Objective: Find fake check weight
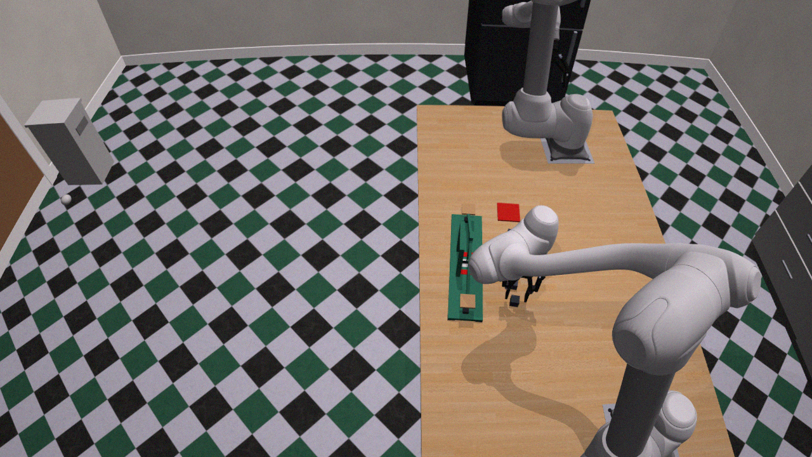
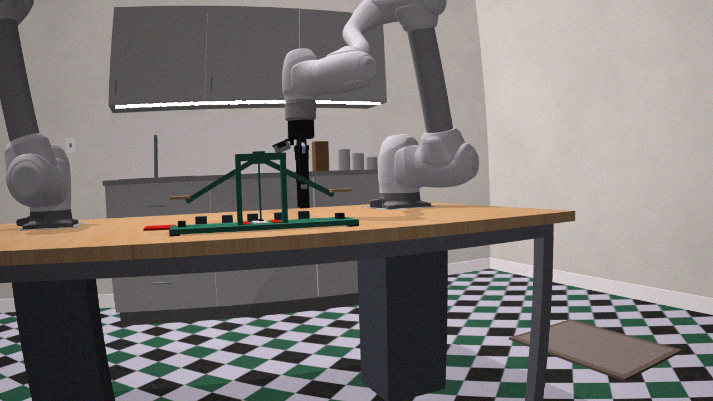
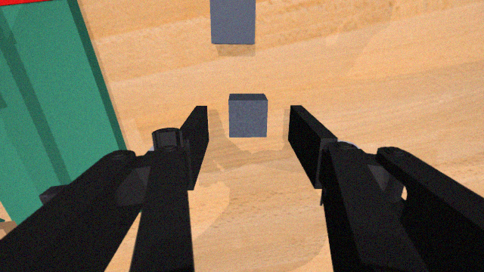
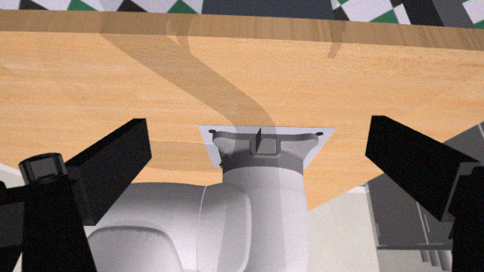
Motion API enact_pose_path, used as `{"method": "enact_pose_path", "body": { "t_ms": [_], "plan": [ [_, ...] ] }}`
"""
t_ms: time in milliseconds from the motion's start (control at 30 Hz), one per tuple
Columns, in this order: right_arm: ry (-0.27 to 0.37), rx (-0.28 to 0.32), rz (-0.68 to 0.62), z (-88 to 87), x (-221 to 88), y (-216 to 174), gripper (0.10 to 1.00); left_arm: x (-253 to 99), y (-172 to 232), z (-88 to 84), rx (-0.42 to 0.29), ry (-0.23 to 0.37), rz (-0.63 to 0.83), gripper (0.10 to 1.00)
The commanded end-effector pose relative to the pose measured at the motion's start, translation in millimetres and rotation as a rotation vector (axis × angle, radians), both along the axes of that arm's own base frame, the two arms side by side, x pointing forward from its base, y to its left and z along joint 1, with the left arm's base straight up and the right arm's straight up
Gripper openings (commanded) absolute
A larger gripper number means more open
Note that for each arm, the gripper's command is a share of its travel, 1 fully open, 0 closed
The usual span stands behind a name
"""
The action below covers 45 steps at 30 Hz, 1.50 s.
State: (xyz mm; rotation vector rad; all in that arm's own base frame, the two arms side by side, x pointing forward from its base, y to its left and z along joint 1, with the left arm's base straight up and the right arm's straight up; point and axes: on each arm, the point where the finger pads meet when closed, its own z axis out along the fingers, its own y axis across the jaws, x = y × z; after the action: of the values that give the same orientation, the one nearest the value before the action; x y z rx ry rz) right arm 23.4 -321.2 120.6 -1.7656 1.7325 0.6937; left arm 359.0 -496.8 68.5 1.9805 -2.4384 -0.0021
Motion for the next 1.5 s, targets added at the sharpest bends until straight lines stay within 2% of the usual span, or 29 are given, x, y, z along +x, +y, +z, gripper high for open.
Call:
{"method": "enact_pose_path", "body": {
  "t_ms": [0,1000,1467],
  "plan": [
    [0.000,-0.001,0.000,0.4,0,0,1.000,0,0,0.7,-0.001,-0.001,0.000,0.460],
    [0.000,-0.001,0.000,0.4,0,0,1.000,0,0,0.1,-0.001,-0.001,0.000,0.460],
    [0.000,-0.001,0.000,0.4,0,0,1.000,0,0,-20.7,-0.001,-0.001,0.000,0.460]
  ]
}}
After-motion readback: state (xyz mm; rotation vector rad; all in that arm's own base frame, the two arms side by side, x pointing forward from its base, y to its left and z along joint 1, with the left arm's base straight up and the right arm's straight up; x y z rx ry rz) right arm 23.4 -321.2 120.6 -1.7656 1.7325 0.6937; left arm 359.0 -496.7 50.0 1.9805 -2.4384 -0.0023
